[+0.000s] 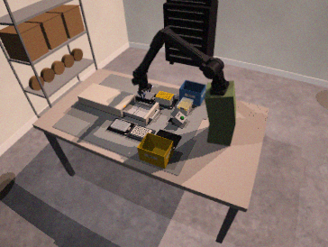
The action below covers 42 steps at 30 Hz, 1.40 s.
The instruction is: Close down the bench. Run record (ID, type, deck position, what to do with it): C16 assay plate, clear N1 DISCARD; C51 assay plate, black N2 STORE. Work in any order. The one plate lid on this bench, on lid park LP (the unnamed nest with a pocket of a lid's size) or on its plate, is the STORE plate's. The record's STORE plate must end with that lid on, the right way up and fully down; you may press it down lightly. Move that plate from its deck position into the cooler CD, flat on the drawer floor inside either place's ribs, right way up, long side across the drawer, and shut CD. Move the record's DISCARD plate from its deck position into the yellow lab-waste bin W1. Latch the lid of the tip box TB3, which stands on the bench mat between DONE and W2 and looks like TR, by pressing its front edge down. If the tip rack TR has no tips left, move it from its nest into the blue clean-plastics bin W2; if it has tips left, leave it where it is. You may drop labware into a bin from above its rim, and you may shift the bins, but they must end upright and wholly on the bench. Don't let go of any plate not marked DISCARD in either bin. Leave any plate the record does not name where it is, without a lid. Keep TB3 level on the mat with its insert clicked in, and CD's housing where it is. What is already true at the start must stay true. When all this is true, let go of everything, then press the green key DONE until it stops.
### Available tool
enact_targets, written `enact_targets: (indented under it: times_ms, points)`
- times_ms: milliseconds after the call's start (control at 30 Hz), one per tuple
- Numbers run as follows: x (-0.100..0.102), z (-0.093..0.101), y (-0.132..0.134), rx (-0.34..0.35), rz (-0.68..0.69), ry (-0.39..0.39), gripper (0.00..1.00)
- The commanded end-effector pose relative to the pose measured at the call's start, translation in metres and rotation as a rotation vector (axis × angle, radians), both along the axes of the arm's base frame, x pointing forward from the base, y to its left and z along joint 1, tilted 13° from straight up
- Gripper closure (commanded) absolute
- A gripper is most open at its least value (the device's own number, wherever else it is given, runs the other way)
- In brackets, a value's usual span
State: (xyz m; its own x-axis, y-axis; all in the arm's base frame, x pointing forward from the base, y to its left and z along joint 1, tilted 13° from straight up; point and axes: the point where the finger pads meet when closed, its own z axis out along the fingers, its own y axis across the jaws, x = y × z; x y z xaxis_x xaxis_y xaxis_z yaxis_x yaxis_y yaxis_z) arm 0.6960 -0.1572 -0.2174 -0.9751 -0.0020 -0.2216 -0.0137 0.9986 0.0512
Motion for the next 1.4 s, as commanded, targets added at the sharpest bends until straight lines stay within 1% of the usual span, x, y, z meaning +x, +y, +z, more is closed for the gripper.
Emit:
enact_targets:
  times_ms: [0,700,733,833,967,1033,1133,1200,1300,1367]
  points:
    - [0.017,0.021,-0.005,-0.015,-0.003,-0.042,1.0]
    - [0.017,0.021,-0.005,-0.015,-0.003,-0.042,1.0]
    - [0.018,0.02,0.0,-0.016,-0.001,-0.04,1.0]
    - [0.017,0.03,0.0,-0.017,-0.001,-0.044,1.0]
    - [0.015,0.033,0.0,-0.017,-0.001,-0.043,1.0]
    - [0.019,0.037,-0.002,-0.019,-0.001,-0.05,1.0]
    - [0.014,0.034,-0.001,-0.016,-0.002,-0.038,1.0]
    - [0.016,0.034,-0.002,-0.017,-0.002,-0.041,1.0]
    - [0.013,0.037,-0.002,-0.015,-0.002,-0.038,1.0]
    - [0.017,0.04,-0.003,-0.017,-0.002,-0.045,1.0]
